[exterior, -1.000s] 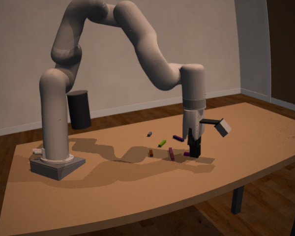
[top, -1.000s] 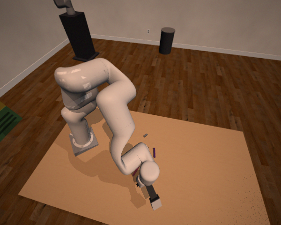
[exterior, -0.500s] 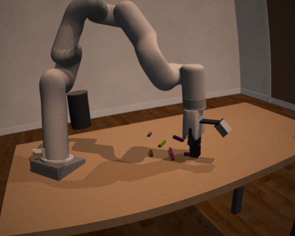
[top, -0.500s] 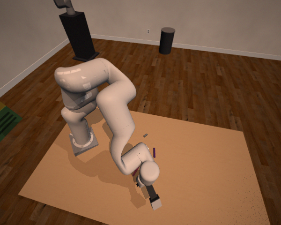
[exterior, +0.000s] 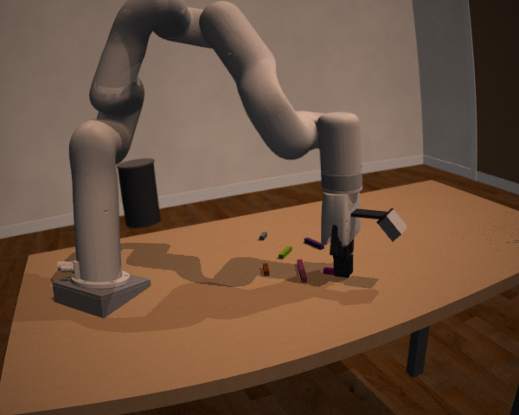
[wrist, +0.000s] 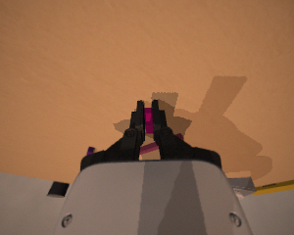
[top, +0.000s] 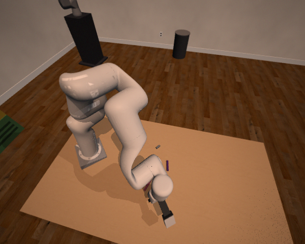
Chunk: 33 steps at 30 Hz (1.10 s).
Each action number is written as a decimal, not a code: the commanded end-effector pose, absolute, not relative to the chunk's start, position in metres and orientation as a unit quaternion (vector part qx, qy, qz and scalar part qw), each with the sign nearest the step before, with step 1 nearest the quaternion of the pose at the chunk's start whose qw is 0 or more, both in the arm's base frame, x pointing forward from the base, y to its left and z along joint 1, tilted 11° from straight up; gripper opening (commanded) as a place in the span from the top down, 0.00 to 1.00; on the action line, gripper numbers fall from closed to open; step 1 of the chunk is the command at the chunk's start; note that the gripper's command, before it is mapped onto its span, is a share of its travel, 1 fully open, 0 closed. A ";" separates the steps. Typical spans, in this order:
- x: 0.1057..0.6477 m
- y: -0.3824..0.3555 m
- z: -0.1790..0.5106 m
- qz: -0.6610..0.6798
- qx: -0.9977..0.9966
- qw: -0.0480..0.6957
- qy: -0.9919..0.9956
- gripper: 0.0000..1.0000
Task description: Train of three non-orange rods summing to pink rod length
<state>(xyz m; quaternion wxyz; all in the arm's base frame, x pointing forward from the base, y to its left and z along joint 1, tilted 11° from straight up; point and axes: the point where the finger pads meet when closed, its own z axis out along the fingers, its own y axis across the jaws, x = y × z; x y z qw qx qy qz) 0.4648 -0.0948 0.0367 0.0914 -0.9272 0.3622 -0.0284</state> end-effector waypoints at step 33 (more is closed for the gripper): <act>0.464 -0.098 0.053 -0.030 -0.927 0.092 0.362 0.76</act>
